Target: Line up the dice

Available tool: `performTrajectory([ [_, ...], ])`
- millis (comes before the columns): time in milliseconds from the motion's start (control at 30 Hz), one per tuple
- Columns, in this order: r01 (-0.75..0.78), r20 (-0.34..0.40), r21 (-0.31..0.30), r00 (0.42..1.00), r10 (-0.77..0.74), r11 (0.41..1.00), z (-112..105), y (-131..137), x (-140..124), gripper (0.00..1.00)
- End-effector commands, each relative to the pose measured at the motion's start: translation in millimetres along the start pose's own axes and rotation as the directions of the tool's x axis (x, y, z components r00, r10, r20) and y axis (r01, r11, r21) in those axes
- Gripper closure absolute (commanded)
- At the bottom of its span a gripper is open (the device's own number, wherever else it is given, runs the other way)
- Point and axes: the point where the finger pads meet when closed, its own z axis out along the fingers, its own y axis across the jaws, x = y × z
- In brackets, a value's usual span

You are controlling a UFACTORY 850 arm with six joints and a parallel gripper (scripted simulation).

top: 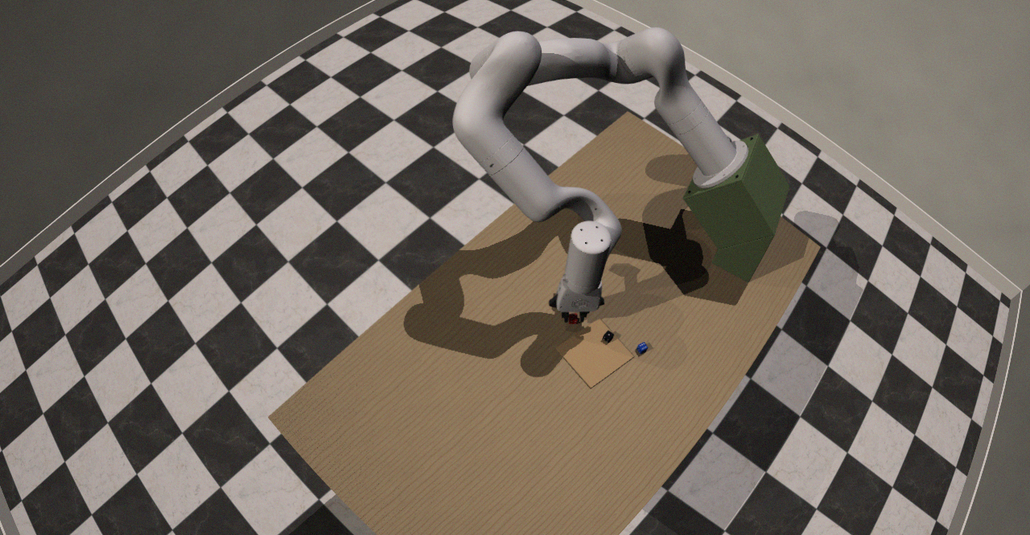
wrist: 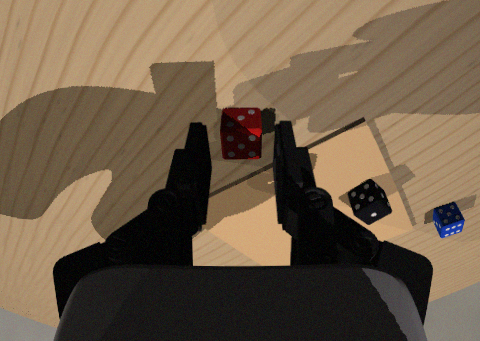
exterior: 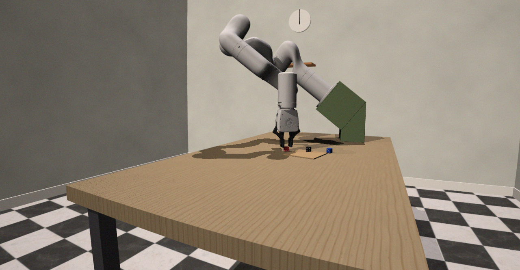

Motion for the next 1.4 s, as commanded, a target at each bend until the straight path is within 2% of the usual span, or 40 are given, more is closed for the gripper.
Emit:
performTrajectory([
  [0,0.000,0.001,0.001,1.000,0.000,1.000,5,0,0,0.64],
  [433,0.000,0.001,0.001,1.000,0.000,1.000,16,0,0,0.64],
  [1367,0.000,0.001,0.001,1.000,0.000,1.000,16,0,0,0.64],
])
